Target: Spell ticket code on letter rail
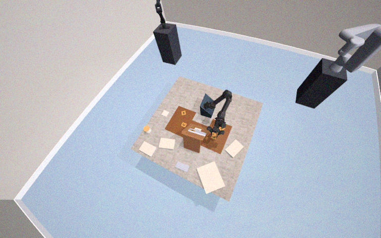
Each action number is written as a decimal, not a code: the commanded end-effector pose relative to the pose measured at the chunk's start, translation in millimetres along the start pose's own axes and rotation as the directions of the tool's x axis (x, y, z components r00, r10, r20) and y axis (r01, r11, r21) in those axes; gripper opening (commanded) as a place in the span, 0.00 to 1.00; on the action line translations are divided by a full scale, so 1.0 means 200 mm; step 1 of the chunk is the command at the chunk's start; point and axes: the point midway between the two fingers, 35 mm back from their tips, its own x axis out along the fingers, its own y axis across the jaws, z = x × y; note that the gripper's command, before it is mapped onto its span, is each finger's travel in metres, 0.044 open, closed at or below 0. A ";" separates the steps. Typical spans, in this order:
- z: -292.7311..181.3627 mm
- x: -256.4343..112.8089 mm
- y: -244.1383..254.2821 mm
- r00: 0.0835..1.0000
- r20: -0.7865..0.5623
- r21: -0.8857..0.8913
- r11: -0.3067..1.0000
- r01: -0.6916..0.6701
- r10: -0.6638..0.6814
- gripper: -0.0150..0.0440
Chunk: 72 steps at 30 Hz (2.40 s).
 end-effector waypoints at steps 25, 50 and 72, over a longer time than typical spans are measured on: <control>0.00 0.00 -0.04 1.000 0.007 0.005 1.000 0.001 -0.001 0.25; -0.01 0.00 -0.11 1.000 0.007 0.005 1.000 0.002 -0.002 0.25; -0.01 0.00 -0.16 1.000 0.007 0.004 1.000 0.003 -0.003 0.25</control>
